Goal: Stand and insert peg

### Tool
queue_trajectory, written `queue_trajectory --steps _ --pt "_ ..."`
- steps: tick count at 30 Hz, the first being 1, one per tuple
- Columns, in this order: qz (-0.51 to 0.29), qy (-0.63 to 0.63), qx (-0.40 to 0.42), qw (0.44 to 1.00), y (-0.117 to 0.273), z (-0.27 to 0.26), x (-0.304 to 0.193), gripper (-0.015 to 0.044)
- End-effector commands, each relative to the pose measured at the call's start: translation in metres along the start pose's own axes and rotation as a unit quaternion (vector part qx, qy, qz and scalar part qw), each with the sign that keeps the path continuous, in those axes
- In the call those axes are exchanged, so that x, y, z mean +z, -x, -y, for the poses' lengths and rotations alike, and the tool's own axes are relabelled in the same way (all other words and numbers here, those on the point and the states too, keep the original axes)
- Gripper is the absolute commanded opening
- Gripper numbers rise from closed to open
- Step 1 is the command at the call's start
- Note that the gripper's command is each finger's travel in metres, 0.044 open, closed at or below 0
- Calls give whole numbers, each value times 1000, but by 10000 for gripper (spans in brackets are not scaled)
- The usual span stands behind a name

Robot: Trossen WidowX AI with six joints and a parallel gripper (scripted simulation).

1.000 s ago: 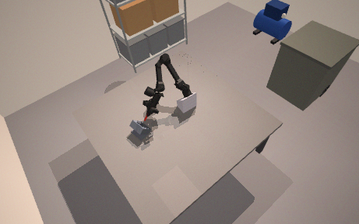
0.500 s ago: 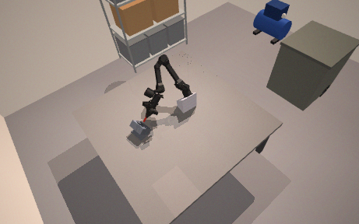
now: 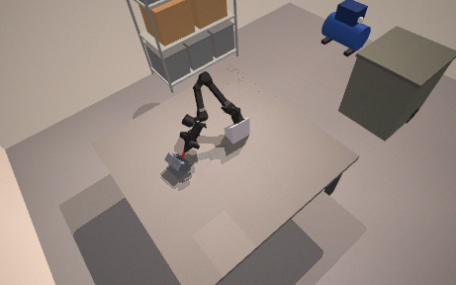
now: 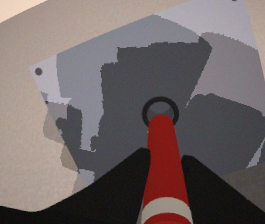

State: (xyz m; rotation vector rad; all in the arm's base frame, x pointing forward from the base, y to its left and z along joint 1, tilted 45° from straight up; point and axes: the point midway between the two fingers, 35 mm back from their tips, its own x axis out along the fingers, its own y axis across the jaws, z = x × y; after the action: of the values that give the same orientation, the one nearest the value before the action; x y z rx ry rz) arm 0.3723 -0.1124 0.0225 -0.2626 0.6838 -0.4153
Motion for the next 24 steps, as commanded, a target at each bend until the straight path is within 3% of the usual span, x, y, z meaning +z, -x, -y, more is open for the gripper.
queue_trajectory --steps 1,24 --pt "1 0 0 1000 1 0 1 0" --pt "0 0 0 1000 1 0 3 0"
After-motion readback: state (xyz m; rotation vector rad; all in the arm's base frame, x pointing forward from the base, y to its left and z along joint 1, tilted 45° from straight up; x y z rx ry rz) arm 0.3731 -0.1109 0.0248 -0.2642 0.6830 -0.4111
